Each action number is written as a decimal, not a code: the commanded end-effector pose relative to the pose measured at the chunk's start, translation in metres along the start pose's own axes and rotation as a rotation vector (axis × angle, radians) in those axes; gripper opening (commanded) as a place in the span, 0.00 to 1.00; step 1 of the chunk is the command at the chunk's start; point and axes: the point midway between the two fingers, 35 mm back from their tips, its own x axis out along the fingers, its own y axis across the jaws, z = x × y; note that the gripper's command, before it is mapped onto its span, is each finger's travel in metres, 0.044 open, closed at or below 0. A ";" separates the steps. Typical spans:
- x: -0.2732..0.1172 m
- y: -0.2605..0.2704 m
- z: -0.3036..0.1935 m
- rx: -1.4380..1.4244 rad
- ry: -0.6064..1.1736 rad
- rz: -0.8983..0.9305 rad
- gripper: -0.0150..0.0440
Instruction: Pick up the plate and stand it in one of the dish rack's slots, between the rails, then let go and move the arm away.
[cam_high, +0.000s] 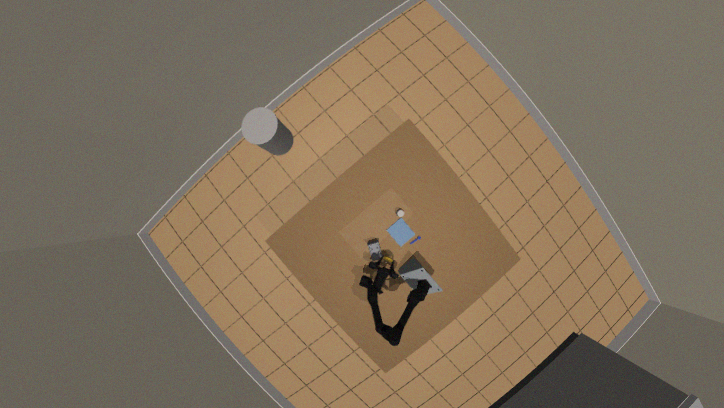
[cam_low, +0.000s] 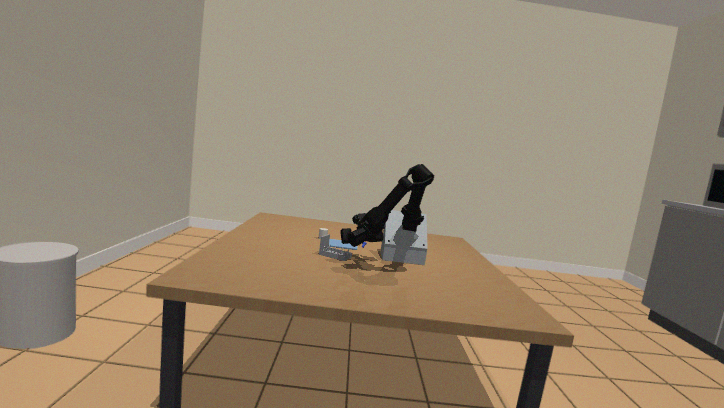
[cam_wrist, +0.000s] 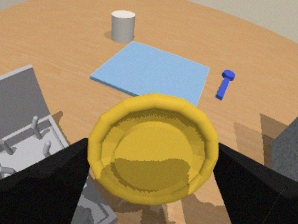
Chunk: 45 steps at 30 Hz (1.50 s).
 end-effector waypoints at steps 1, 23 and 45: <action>0.001 0.000 -0.004 -0.030 -0.066 0.061 0.25; -0.027 0.006 -0.034 -0.128 -0.314 0.486 0.25; -0.050 0.003 -0.048 -0.137 -0.388 0.715 0.25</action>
